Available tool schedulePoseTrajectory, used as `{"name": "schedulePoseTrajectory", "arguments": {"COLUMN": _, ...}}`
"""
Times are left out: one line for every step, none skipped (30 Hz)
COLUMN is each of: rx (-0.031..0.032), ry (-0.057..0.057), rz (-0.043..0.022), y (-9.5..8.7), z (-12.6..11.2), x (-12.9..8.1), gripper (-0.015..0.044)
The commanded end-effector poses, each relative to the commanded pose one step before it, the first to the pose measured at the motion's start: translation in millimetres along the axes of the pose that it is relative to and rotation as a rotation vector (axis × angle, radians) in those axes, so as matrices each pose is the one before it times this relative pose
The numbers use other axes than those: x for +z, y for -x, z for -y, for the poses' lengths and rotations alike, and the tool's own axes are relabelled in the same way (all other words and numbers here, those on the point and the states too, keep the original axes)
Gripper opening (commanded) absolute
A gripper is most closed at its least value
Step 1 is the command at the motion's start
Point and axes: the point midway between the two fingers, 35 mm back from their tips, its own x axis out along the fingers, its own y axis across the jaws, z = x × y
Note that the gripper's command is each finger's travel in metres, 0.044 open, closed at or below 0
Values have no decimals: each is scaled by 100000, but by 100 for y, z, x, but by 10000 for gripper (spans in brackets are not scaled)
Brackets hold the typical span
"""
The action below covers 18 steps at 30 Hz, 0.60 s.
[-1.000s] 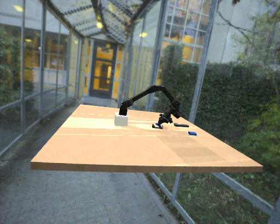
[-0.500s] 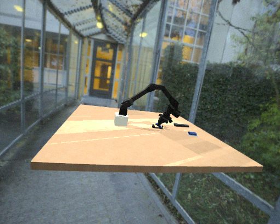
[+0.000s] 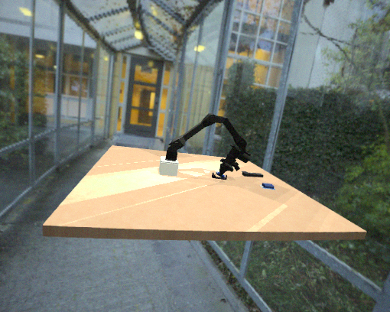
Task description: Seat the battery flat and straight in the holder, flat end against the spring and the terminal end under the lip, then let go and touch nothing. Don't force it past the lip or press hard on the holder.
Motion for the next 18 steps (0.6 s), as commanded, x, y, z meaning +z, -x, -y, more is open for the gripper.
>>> {"name": "schedulePoseTrajectory", "arguments": {"rx": -383, "ry": 191, "rz": 3745, "y": -57, "z": 5, "x": 502, "gripper": 68}}
{"name": "schedulePoseTrajectory", "arguments": {"rx": -1, "ry": -5, "rz": 422, "y": -17, "z": -1, "x": -5, "gripper": 68}}
{"name": "schedulePoseTrajectory", "arguments": {"rx": -1, "ry": -5, "rz": 423, "y": -17, "z": -1, "x": -5, "gripper": 68}}
{"name": "schedulePoseTrajectory", "arguments": {"rx": -1, "ry": -6, "rz": 423, "y": -17, "z": -1, "x": -5, "gripper": 68}}
{"name": "schedulePoseTrajectory", "arguments": {"rx": 0, "ry": -6, "rz": 424, "y": -17, "z": -1, "x": -6, "gripper": 68}}
{"name": "schedulePoseTrajectory", "arguments": {"rx": 0, "ry": -6, "rz": 424, "y": -17, "z": -1, "x": -6, "gripper": 68}}
{"name": "schedulePoseTrajectory", "arguments": {"rx": 1, "ry": -6, "rz": 424, "y": -17, "z": -1, "x": -7, "gripper": 68}}
{"name": "schedulePoseTrajectory", "arguments": {"rx": 1, "ry": -7, "rz": 423, "y": -17, "z": -1, "x": -7, "gripper": 68}}
{"name": "schedulePoseTrajectory", "arguments": {"rx": 1, "ry": -7, "rz": 423, "y": -17, "z": -1, "x": -7, "gripper": 68}}
{"name": "schedulePoseTrajectory", "arguments": {"rx": 1, "ry": -7, "rz": 423, "y": -17, "z": -1, "x": -8, "gripper": 68}}
{"name": "schedulePoseTrajectory", "arguments": {"rx": 19, "ry": -9, "rz": 410, "y": -17, "z": -3, "x": -10, "gripper": 68}}
{"name": "schedulePoseTrajectory", "arguments": {"rx": 19, "ry": -9, "rz": 410, "y": -17, "z": -3, "x": -10, "gripper": 68}}
{"name": "schedulePoseTrajectory", "arguments": {"rx": 19, "ry": -10, "rz": 410, "y": -17, "z": -3, "x": -11, "gripper": 68}}
{"name": "schedulePoseTrajectory", "arguments": {"rx": 2, "ry": -8, "rz": 425, "y": -16, "z": -1, "x": -9, "gripper": 68}}
{"name": "schedulePoseTrajectory", "arguments": {"rx": 2, "ry": -8, "rz": 425, "y": -16, "z": -1, "x": -10, "gripper": 68}}
{"name": "schedulePoseTrajectory", "arguments": {"rx": 2, "ry": -8, "rz": 425, "y": -16, "z": -1, "x": -10, "gripper": 68}}
{"name": "schedulePoseTrajectory", "arguments": {"rx": 3, "ry": -9, "rz": 418, "y": -16, "z": 0, "x": -10, "gripper": 68}}
{"name": "schedulePoseTrajectory", "arguments": {"rx": 4, "ry": -9, "rz": 418, "y": -16, "z": 0, "x": -11, "gripper": 68}}
